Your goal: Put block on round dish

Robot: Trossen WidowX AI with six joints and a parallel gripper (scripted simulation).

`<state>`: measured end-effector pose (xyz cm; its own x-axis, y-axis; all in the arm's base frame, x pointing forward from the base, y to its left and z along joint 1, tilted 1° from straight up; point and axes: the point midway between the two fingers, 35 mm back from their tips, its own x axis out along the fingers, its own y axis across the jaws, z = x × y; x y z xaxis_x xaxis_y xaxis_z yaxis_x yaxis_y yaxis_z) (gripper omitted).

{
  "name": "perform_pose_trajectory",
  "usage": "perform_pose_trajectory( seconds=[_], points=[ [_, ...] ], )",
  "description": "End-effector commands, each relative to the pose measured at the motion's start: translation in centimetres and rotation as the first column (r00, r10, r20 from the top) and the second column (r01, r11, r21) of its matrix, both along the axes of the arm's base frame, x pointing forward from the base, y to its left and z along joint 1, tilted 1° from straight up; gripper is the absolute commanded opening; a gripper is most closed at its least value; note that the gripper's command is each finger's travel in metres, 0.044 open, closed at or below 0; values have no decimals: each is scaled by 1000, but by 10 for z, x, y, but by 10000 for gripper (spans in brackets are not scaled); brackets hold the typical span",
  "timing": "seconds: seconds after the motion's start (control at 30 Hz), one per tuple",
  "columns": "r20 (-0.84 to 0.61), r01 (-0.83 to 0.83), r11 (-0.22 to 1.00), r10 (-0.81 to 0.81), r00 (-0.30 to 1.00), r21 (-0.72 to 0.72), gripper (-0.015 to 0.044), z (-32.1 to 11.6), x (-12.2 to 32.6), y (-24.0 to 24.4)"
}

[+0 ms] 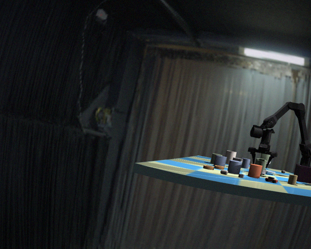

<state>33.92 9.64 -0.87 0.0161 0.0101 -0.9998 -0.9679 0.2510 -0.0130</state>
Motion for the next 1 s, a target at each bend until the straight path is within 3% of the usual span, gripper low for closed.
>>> perform_pose_trajectory(
  seconds=[0.0,0.3,0.7,0.97],
  points=[
    [-10,-2,1000,2,1000,4,367,-4,-2,1],
    [-10,-2,1000,2,1000,4,308,-4,-2,1],
    [-9,-2,1000,2,1000,4,0,6,0,1],
    [-9,-2,1000,2,1000,4,0,16,2,1]
  ],
)
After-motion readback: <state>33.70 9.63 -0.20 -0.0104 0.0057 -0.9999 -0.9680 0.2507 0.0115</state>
